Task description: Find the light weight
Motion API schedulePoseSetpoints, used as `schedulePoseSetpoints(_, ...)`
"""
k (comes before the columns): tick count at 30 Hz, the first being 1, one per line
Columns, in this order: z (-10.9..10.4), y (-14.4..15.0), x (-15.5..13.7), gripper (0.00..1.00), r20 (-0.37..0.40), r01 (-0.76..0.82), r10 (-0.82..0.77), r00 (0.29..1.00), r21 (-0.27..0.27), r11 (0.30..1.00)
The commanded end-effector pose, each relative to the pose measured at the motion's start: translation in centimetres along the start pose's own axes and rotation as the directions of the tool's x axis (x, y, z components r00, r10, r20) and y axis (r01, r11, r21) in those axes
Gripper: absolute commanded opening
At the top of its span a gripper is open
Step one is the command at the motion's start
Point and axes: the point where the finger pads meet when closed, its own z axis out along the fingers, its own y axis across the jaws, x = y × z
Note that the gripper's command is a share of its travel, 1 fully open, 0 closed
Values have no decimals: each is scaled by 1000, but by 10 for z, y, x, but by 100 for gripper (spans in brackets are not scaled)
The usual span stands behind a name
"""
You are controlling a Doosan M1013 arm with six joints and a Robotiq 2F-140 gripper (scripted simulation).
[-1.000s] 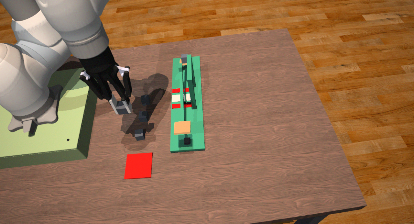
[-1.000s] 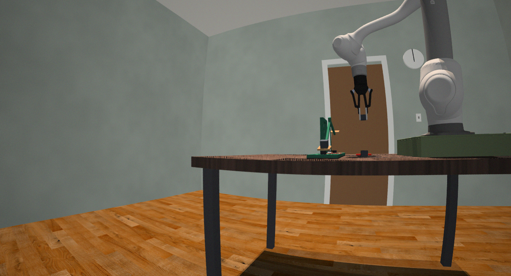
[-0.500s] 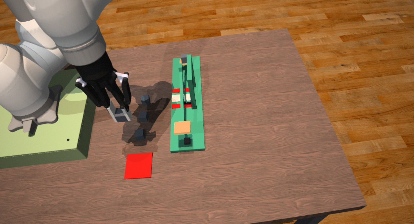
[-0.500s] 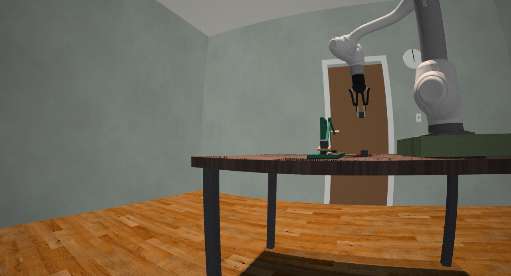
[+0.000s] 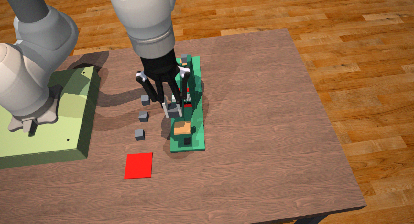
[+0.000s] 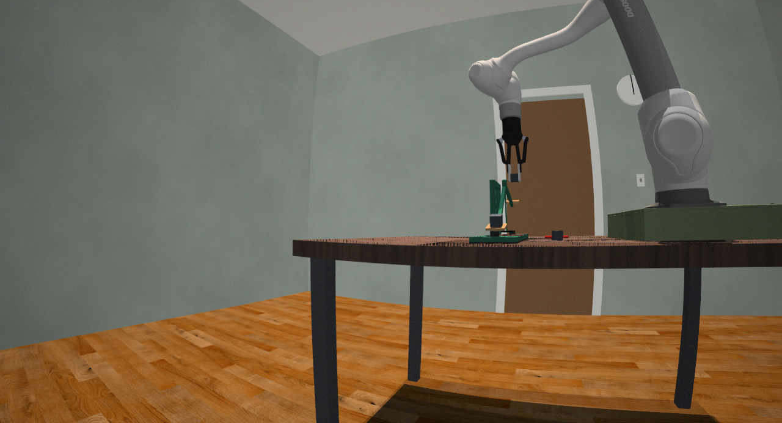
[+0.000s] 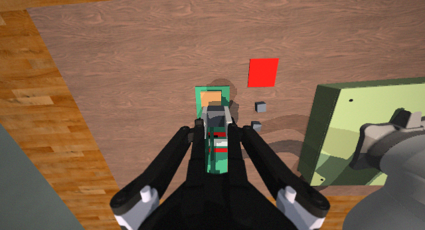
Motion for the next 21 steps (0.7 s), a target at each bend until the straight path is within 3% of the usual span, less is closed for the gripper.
schedulePoseSetpoints(1, 1, -11, 0, 24, 0, 0, 0, 1000, -2, 1000)
schedulePoseSetpoints(14, 3, -11, 0, 24, 0, 0, 0, 1000, -2, 1000)
schedulePoseSetpoints(21, 15, -11, 0, 24, 0, 0, 0, 1000, -2, 1000)
